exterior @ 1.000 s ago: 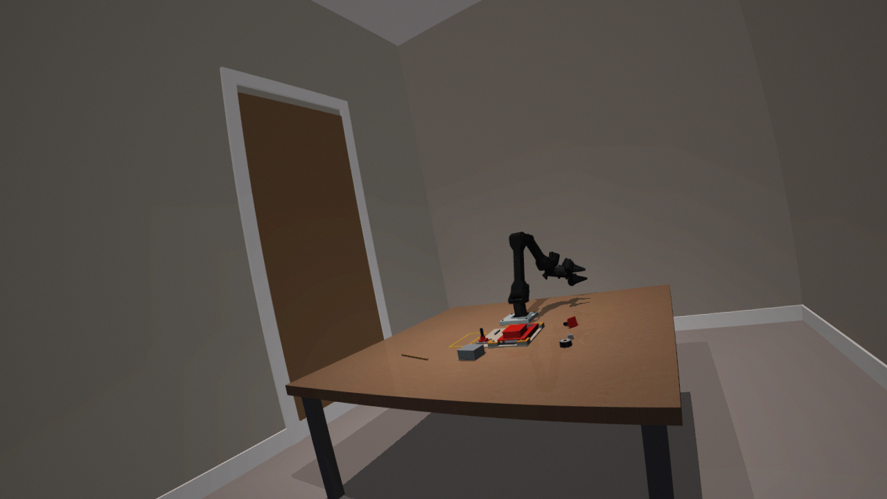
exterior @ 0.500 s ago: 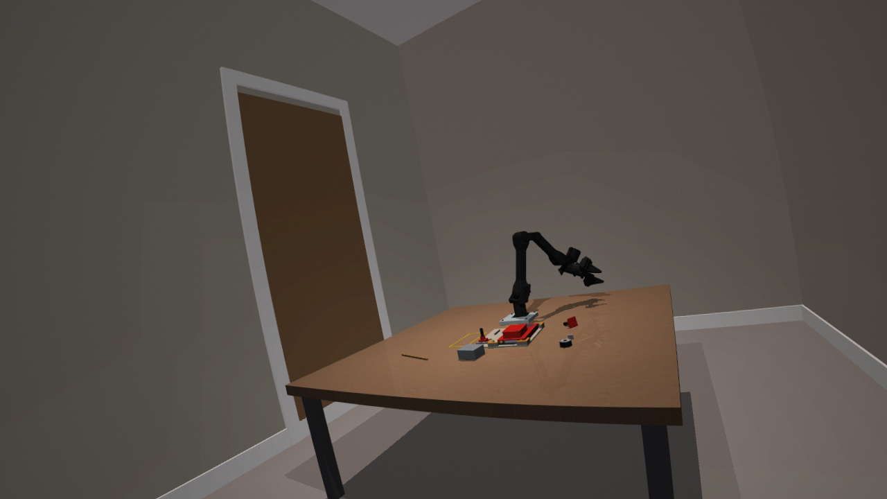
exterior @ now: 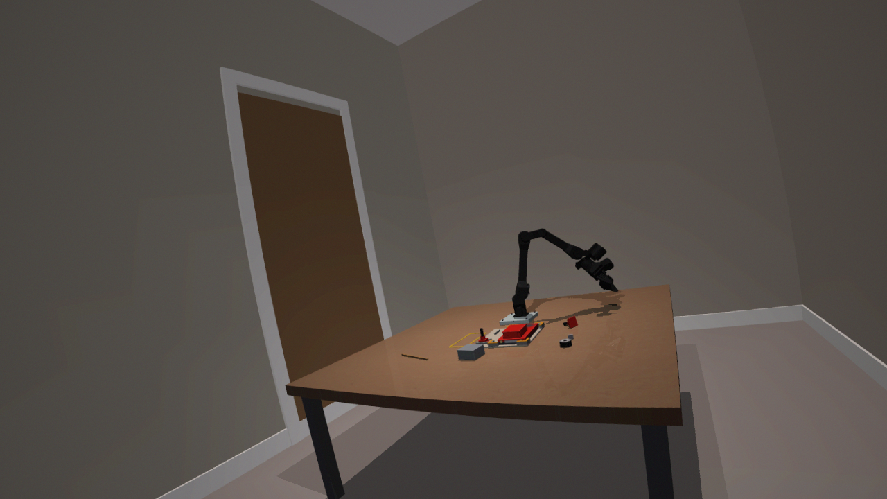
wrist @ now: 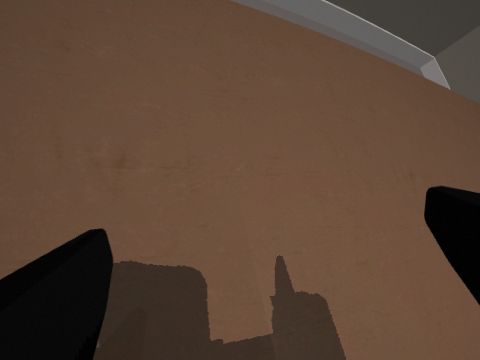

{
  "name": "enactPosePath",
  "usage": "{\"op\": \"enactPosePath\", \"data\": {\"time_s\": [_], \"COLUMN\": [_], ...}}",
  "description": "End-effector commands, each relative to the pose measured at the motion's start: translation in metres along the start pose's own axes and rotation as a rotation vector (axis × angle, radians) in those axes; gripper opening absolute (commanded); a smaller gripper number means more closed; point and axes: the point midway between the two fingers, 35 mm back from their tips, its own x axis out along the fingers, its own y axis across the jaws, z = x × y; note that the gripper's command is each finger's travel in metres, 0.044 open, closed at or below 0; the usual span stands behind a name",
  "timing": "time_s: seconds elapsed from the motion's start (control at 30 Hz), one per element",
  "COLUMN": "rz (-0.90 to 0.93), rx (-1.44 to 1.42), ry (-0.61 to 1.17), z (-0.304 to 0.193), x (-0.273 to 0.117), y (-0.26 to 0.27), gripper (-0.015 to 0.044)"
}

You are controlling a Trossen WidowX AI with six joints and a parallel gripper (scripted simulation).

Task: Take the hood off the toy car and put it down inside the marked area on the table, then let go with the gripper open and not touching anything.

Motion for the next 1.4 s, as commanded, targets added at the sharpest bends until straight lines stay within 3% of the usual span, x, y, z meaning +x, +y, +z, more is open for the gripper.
{"op": "enactPosePath", "data": {"time_s": [0.0, 0.33, 0.6, 0.97, 1.37], "rz": [-0.023, -0.071, -0.093, -0.119, -0.138], "rx": [0.106, 0.327, 0.550, 0.932, 1.312], "ry": [0.116, 0.369, 0.565, 0.774, 0.963], "z": [-0.018, -0.074, -0.135, -0.220, -0.307], "x": [0.029, 0.071, 0.080, 0.058, 0.000], "y": [-0.046, -0.145, -0.229, -0.313, -0.366], "gripper": [0.0440, 0.0440, 0.0440, 0.0440, 0.0440]}}
